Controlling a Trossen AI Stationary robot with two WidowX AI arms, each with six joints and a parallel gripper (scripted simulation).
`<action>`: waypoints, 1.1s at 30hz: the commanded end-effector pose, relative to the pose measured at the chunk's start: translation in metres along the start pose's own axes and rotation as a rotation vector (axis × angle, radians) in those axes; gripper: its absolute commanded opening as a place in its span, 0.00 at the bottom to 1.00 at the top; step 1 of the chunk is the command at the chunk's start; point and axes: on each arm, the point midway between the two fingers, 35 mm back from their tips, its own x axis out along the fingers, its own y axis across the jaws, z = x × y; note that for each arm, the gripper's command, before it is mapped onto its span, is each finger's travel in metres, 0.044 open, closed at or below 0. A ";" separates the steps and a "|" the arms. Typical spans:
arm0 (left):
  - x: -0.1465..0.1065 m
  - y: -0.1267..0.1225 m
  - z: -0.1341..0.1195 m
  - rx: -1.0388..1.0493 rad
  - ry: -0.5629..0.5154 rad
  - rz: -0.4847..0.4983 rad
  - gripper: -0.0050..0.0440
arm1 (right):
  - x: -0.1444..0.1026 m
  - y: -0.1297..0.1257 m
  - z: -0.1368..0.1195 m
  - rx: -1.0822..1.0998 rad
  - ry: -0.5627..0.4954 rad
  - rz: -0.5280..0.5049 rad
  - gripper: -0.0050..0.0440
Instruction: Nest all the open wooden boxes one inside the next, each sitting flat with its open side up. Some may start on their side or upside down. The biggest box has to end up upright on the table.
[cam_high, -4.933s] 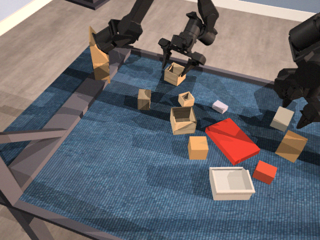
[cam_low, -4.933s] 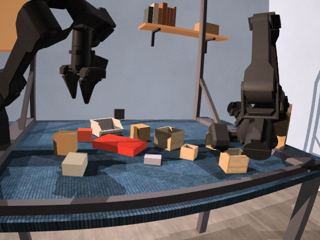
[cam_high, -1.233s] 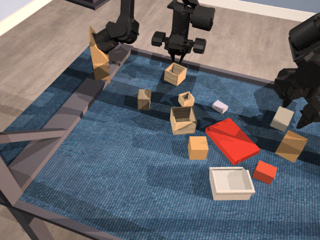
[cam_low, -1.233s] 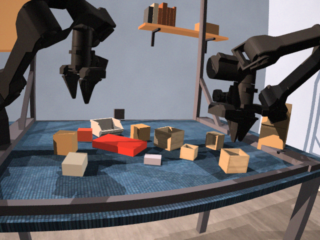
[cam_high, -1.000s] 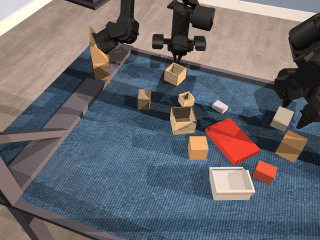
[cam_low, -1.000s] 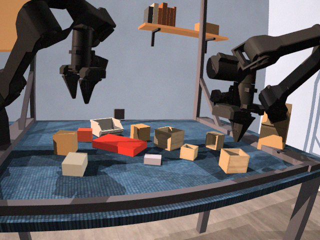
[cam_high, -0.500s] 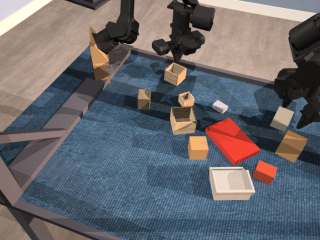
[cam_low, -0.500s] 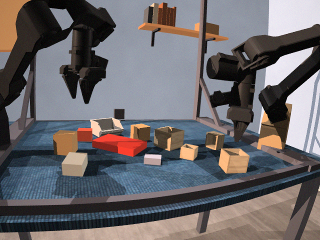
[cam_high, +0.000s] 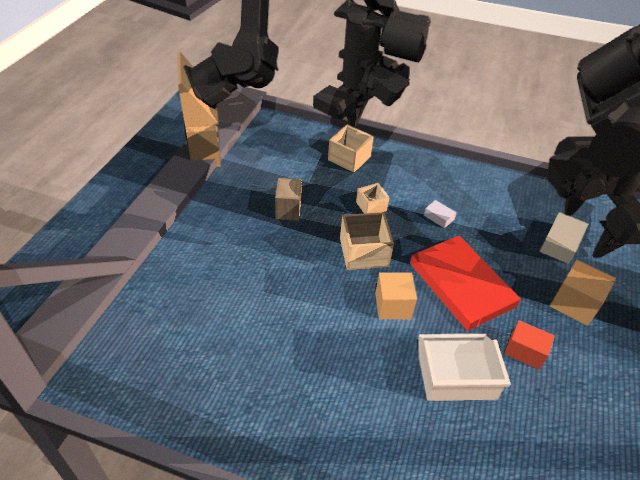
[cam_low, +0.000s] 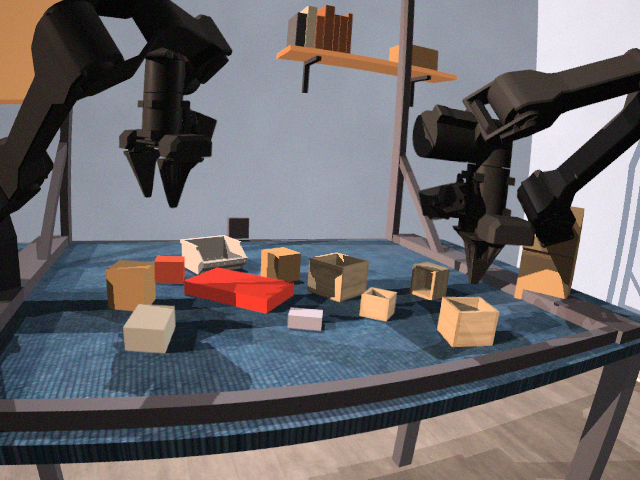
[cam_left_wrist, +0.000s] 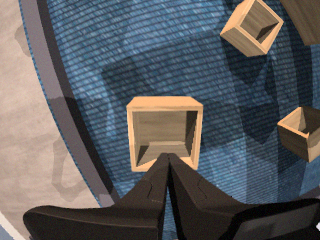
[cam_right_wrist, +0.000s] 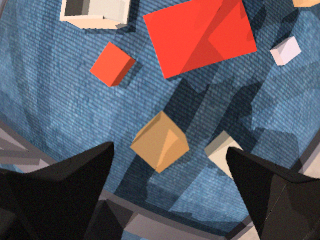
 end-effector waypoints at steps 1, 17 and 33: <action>-0.001 0.001 0.000 -0.047 0.006 0.011 0.03 | -0.001 -0.001 0.001 0.001 -0.002 0.000 0.92; 0.031 -0.002 -0.002 -0.041 0.013 0.003 0.00 | -0.001 -0.001 0.001 0.001 -0.002 0.000 0.92; 0.047 -0.001 -0.002 -0.039 0.011 0.006 0.00 | -0.001 -0.001 0.001 0.001 -0.002 0.000 0.92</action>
